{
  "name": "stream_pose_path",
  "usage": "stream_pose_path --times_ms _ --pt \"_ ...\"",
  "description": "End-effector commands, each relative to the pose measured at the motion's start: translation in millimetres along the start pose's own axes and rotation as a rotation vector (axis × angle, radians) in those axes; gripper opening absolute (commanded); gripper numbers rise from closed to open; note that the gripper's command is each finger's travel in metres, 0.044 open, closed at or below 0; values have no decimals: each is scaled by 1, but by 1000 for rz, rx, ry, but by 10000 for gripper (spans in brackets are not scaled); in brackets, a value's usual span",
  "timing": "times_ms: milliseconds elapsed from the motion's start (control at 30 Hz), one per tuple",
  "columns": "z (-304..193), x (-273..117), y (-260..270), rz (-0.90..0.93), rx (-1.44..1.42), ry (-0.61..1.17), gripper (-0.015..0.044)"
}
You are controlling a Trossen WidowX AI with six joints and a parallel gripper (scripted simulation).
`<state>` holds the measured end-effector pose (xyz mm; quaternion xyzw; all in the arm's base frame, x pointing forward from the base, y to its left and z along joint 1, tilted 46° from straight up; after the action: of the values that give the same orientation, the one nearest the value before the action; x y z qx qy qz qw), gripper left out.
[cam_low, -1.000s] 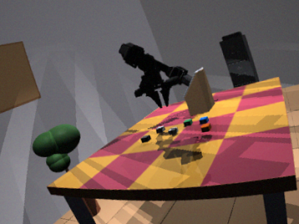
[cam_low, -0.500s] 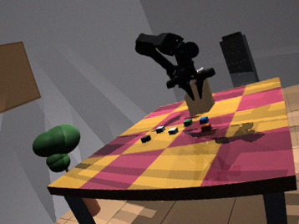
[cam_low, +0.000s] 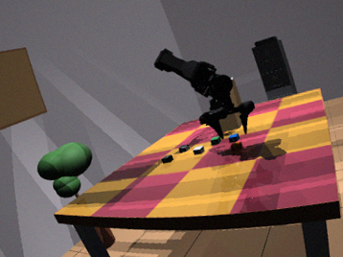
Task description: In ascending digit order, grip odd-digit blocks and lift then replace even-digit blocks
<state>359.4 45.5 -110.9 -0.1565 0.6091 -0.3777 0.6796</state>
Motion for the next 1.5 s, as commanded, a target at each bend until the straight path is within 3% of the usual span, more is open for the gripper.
stream_pose_path --times_ms 0,667,1033,1467 --pt "-1 6 -1 -6 -6 -3 400" --pt "-1 36 -2 -8 -6 -3 400" --pt "-1 36 -2 -8 -6 -3 120" --pt "-1 36 -2 -8 -6 -3 120"
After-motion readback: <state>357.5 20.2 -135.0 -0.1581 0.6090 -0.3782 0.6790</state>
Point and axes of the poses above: the point midway between the two fingers, 35 mm back from their tips, its own x axis out along the fingers, its own y axis across the jaws, z = x × y, the point moved 3 cm from there along -x, back along the fingers, and after that the axes turned 15 degrees about x, right-handed, at the moved point
